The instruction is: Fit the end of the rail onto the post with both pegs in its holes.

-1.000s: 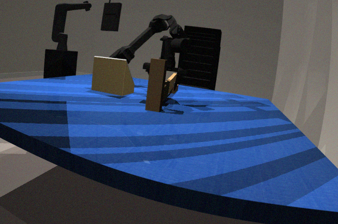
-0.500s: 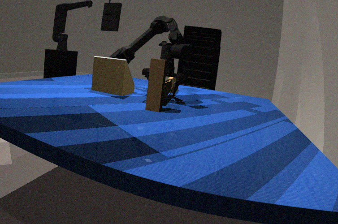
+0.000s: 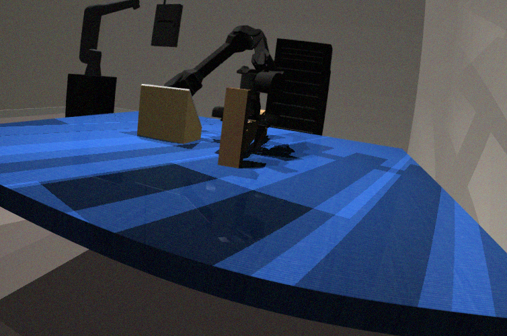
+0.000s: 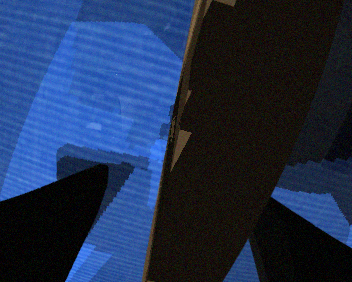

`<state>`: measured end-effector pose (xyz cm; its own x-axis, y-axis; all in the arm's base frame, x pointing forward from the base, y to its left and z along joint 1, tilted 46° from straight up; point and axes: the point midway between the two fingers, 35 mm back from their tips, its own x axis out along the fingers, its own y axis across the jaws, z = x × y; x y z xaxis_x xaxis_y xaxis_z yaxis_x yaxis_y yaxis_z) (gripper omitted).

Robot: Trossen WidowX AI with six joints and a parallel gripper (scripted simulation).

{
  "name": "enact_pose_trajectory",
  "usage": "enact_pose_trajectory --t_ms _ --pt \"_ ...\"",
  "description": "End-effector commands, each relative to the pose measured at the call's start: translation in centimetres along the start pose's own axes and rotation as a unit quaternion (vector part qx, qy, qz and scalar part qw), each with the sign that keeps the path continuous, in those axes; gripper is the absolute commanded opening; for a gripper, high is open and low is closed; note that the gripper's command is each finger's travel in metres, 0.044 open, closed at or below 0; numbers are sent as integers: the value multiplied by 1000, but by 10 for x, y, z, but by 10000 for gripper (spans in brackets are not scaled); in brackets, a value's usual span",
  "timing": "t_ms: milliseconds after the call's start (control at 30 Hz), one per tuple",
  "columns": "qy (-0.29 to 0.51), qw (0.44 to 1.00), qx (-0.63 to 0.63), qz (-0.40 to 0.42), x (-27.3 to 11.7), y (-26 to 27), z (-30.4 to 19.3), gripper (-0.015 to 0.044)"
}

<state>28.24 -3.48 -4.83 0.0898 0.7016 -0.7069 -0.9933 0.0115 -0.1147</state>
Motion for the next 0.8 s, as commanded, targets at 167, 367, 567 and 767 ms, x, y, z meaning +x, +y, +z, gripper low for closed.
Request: enact_pose_trajectory --t_ms 167,367,567,767 --pt "-2 1000 2 -2 0 0 0 99" --pt "-2 1000 2 -2 0 0 0 39" --pt "-2 1000 2 -2 0 0 0 0" --pt "-2 1000 2 -2 0 0 0 0"
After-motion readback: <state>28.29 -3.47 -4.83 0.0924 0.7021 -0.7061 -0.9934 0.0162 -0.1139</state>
